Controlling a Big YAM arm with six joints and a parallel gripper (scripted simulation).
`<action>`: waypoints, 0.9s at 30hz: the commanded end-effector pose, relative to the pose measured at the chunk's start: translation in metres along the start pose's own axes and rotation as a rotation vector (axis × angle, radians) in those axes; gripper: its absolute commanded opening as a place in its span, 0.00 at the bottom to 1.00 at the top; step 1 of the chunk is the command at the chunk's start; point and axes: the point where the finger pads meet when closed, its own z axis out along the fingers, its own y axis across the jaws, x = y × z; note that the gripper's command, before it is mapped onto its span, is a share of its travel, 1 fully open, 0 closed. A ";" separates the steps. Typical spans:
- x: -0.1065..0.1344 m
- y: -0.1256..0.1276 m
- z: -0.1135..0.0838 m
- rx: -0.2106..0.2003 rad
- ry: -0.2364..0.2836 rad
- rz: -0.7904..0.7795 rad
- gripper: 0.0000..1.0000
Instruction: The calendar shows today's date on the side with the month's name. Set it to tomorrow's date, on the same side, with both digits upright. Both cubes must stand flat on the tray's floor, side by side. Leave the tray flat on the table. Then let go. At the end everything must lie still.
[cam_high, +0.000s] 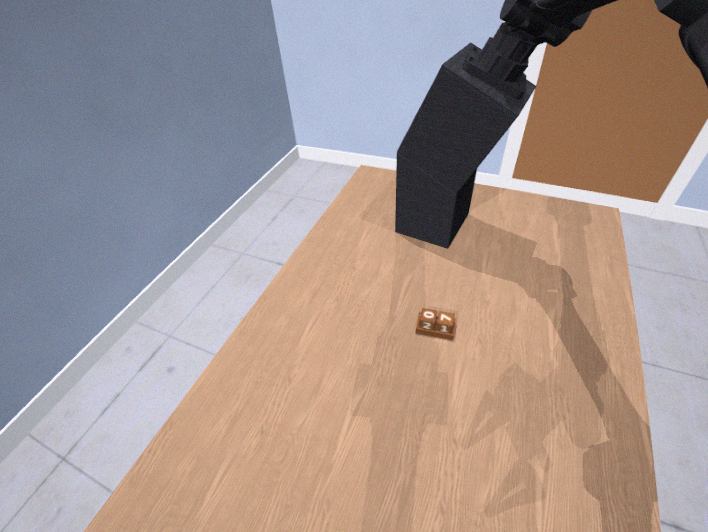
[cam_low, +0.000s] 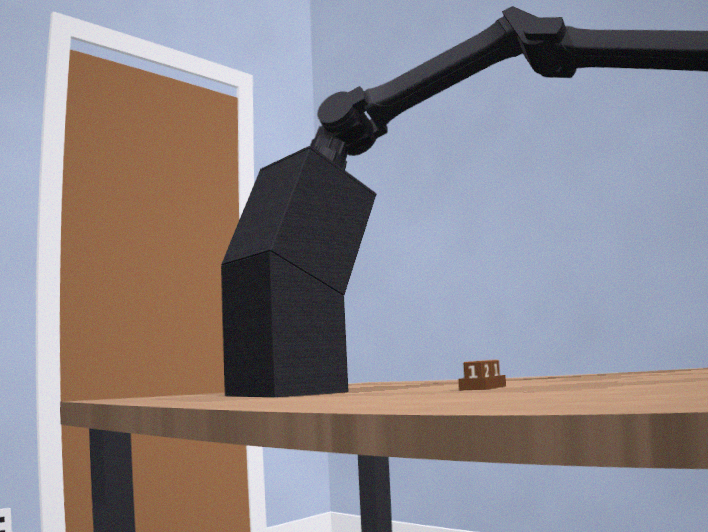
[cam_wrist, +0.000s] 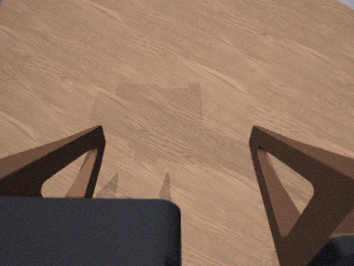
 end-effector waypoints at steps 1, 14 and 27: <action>-0.008 0.004 -0.007 -0.012 -0.006 0.009 1.00; -0.008 0.004 -0.007 -0.012 -0.006 0.009 1.00; -0.043 0.005 -0.024 -0.058 -0.007 -0.010 1.00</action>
